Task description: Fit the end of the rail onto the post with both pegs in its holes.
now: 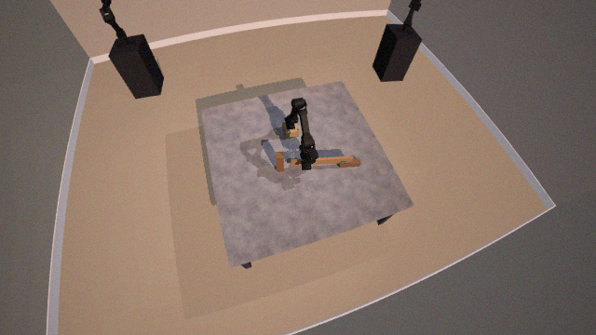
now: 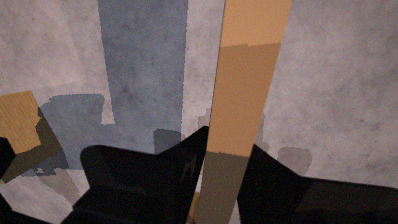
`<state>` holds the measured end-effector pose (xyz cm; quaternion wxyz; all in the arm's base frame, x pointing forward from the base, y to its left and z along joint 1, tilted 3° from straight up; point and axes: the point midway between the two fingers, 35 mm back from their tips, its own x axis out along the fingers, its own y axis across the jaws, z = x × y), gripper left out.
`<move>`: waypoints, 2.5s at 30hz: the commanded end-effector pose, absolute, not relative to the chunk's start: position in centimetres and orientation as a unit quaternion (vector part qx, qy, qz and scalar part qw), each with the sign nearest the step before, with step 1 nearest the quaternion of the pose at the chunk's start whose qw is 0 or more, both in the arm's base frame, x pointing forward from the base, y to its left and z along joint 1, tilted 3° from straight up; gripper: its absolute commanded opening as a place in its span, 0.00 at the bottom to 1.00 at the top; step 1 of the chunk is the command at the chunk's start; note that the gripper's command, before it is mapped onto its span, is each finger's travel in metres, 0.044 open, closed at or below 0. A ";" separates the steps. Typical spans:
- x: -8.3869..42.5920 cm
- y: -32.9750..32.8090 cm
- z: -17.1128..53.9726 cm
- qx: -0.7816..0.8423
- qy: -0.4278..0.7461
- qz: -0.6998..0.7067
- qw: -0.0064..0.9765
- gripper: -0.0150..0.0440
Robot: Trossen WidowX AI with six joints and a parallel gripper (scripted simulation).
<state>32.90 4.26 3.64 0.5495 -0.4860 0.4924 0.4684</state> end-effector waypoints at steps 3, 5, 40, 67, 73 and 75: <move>32.9 4.3 3.7 -0.485 0.492 0.468 0.551 0.25; 32.9 4.3 3.8 -0.485 0.492 0.468 0.551 0.25; 32.8 3.6 3.6 -0.485 0.492 0.468 0.551 0.25; 32.8 2.8 3.7 -0.485 0.492 0.468 0.551 0.25; 32.7 2.6 3.8 -0.485 0.493 0.468 0.551 0.25; 32.7 2.5 3.8 -0.485 0.493 0.468 0.551 0.25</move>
